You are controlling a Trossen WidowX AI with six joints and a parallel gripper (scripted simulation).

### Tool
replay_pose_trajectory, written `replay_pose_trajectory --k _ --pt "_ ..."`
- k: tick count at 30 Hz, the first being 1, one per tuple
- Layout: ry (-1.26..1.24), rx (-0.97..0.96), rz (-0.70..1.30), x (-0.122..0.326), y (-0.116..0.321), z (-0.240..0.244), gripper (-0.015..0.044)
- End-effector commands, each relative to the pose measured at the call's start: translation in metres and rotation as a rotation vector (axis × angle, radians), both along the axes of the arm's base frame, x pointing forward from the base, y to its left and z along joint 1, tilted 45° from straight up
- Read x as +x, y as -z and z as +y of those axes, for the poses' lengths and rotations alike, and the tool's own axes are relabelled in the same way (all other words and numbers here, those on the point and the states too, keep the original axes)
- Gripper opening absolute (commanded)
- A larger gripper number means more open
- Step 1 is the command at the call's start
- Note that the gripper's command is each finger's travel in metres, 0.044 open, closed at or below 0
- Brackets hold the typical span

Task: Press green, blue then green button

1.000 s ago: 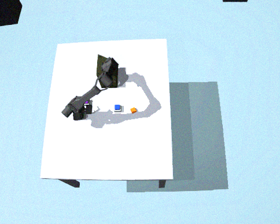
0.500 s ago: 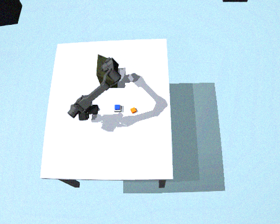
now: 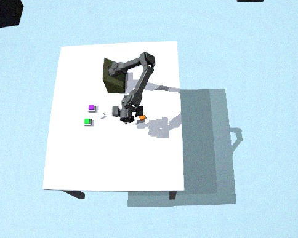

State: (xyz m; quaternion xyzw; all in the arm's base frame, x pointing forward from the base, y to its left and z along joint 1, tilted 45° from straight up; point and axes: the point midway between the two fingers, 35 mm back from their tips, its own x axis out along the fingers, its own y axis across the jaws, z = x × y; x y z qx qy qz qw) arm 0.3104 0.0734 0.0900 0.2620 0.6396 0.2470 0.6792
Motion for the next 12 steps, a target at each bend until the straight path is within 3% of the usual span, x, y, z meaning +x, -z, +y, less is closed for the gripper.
replay_pose_trajectory --k 1,4,12 --pt "-0.001 0.032 0.018 -0.038 -0.039 0.037 0.04" --pt "-0.007 0.052 0.021 -0.063 -0.059 0.054 0.04" --pt "-0.008 0.054 0.021 -0.065 -0.061 0.056 0.04"
